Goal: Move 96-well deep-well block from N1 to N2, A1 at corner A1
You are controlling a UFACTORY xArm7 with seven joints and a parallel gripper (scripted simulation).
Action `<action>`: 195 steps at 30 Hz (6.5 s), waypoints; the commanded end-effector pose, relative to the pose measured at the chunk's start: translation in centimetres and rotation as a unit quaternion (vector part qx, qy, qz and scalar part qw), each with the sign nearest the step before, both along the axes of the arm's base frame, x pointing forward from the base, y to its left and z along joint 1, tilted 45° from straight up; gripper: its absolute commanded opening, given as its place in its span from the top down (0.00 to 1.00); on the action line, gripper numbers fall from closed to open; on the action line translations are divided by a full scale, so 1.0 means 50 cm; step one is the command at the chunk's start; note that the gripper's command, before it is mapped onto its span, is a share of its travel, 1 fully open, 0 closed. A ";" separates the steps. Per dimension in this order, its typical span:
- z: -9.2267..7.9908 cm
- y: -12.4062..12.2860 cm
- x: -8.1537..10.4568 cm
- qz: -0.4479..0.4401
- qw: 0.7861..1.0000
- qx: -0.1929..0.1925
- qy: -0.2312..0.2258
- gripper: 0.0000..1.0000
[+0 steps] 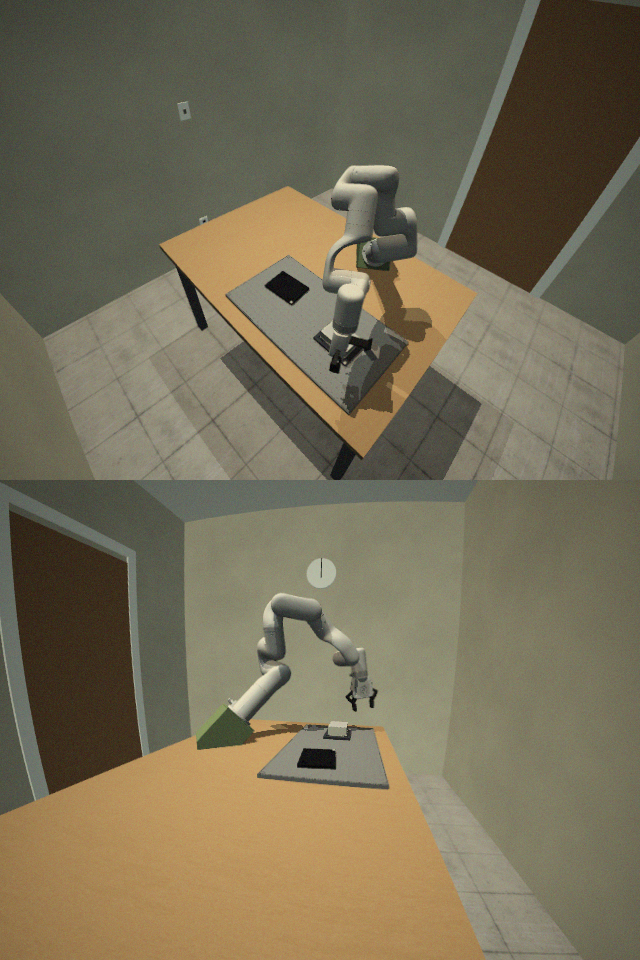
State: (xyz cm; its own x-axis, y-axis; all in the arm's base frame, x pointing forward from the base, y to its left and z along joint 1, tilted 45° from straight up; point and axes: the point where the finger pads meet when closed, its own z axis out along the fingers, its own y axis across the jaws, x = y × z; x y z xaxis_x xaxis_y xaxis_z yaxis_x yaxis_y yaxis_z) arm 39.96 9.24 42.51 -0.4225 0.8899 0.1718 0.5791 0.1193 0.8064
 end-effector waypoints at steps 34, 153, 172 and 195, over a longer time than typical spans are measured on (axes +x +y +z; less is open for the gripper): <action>-0.205 -0.091 -0.159 -0.131 0.972 0.096 0.168 0.00; -0.330 -0.022 -0.056 -0.131 0.972 0.096 0.168 0.00; -0.330 -0.022 -0.056 -0.131 0.972 0.096 0.168 1.00; -0.330 -0.022 -0.056 -0.131 0.972 0.096 0.168 1.00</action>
